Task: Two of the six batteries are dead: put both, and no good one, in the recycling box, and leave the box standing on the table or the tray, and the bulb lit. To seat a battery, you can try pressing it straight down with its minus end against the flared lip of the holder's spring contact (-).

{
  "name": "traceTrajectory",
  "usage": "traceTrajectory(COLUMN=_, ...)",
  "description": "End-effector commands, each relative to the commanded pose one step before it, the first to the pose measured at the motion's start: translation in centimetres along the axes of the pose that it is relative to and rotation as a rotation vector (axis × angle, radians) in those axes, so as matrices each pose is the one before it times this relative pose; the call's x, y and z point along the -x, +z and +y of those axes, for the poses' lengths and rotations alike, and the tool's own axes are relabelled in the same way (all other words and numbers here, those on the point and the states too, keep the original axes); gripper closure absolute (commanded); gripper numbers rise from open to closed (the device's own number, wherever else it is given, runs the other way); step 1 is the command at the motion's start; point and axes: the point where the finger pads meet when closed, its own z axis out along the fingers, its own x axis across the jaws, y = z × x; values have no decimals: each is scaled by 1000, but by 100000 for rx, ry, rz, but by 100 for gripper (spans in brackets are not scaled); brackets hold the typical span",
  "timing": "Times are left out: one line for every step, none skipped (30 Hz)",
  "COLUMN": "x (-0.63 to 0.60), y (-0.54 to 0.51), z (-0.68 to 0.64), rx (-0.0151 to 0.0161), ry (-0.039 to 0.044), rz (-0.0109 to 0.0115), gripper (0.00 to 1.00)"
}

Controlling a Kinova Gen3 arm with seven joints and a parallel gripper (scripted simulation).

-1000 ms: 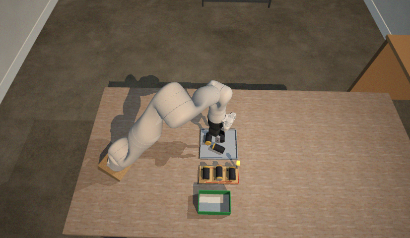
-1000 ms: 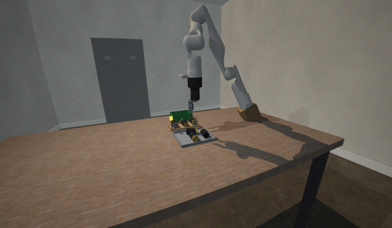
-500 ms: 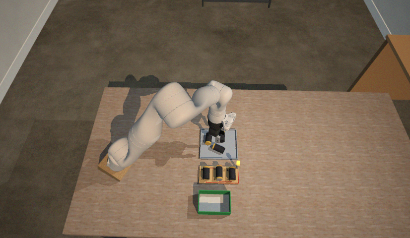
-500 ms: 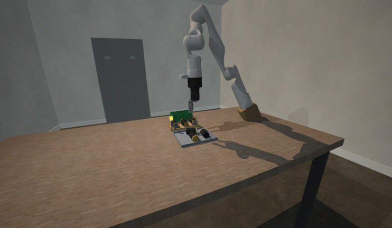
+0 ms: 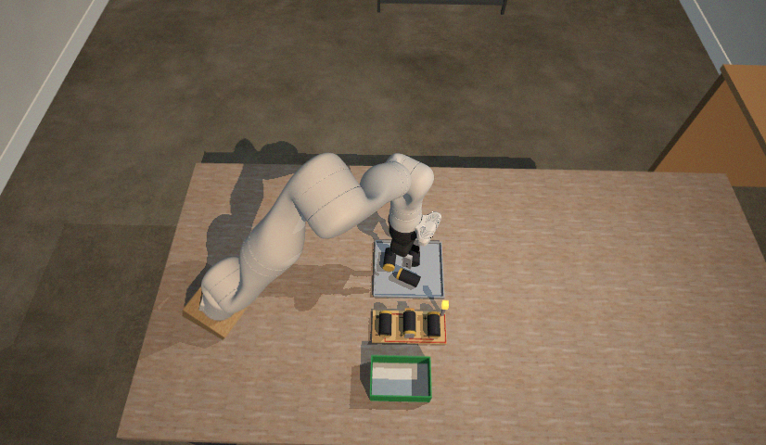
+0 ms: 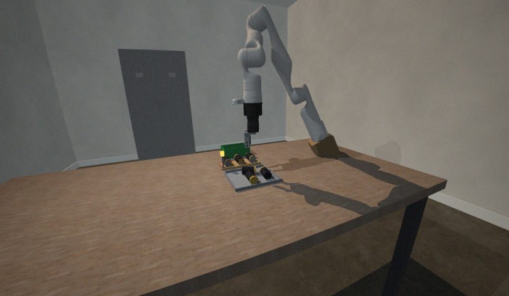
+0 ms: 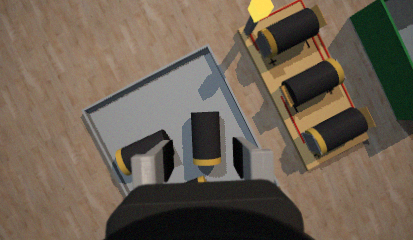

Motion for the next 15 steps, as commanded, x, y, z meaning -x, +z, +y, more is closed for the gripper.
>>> traceTrajectory(x=-238, y=1201, z=116, rx=312, ry=-74, rz=877, gripper=10)
traceTrajectory(x=0, y=501, z=0, rx=0, ry=0, rz=0, gripper=10)
traceTrajectory(x=0, y=535, z=0, rx=0, ry=0, rz=0, gripper=10)
traceTrajectory(x=0, y=560, z=0, rx=0, ry=0, rz=0, gripper=10)
traceTrajectory(x=0, y=574, z=0, rx=1, ry=0, rz=0, gripper=10)
traceTrajectory(x=0, y=577, z=0, rx=0, ry=0, rz=0, gripper=10)
traceTrajectory(x=0, y=568, z=0, rx=-1, ry=0, rz=0, gripper=10)
traceTrajectory(x=0, y=547, z=0, rx=0, ry=0, rz=0, gripper=10)
traceTrajectory(x=0, y=515, z=0, rx=0, ry=0, rz=0, gripper=10)
traceTrajectory(x=0, y=473, z=0, rx=0, ry=0, rz=0, gripper=10)
traceTrajectory(x=0, y=423, z=0, rx=0, ry=0, rz=0, gripper=10)
traceTrajectory(x=0, y=0, z=0, rx=0, ry=0, rz=0, gripper=10)
traceTrajectory(x=0, y=0, z=0, rx=0, ry=0, rz=0, gripper=10)
traceTrajectory(x=0, y=365, z=0, rx=1, ry=0, rz=0, gripper=10)
traceTrajectory(x=0, y=303, z=0, rx=-1, ry=0, rz=0, gripper=10)
